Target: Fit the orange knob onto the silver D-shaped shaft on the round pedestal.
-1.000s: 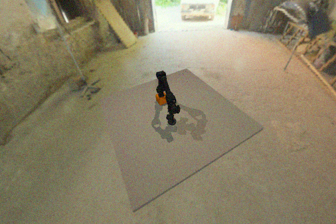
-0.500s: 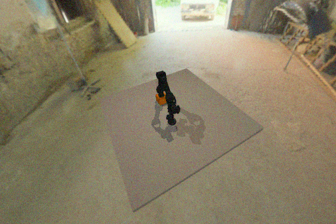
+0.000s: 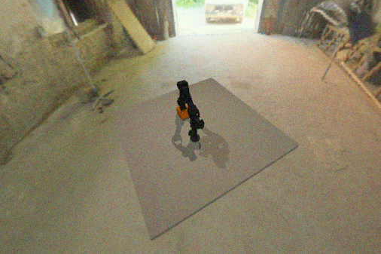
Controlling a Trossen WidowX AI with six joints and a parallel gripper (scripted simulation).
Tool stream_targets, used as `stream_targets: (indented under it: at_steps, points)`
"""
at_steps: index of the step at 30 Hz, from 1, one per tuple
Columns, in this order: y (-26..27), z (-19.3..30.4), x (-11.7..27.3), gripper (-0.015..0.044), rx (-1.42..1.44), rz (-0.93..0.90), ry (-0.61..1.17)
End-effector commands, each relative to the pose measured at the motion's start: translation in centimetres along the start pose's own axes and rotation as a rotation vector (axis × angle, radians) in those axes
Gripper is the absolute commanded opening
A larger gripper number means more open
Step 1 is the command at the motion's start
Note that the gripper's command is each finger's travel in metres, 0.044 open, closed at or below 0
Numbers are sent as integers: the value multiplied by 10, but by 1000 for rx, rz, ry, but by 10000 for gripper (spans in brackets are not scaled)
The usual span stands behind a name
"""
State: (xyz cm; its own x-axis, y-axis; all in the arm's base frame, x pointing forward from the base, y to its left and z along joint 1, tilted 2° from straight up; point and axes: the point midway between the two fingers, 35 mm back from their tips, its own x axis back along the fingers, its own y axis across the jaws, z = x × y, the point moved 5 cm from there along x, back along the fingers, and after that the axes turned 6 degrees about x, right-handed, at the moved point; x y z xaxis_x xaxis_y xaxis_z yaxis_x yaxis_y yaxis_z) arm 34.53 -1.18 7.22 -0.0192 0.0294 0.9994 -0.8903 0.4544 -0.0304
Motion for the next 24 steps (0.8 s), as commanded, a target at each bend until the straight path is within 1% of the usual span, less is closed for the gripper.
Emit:
stream_targets:
  at_steps: [1, 8, 15, 24]
  points:
    - [0, 0, 0, 0, -4, 2, 2]
    - [1, 0, 5, 0, -12, 2, 2]
    - [-1, -1, 7, 0, -213, 2, 2]
    - [-3, -1, 3, 0, -213, 2, 2]
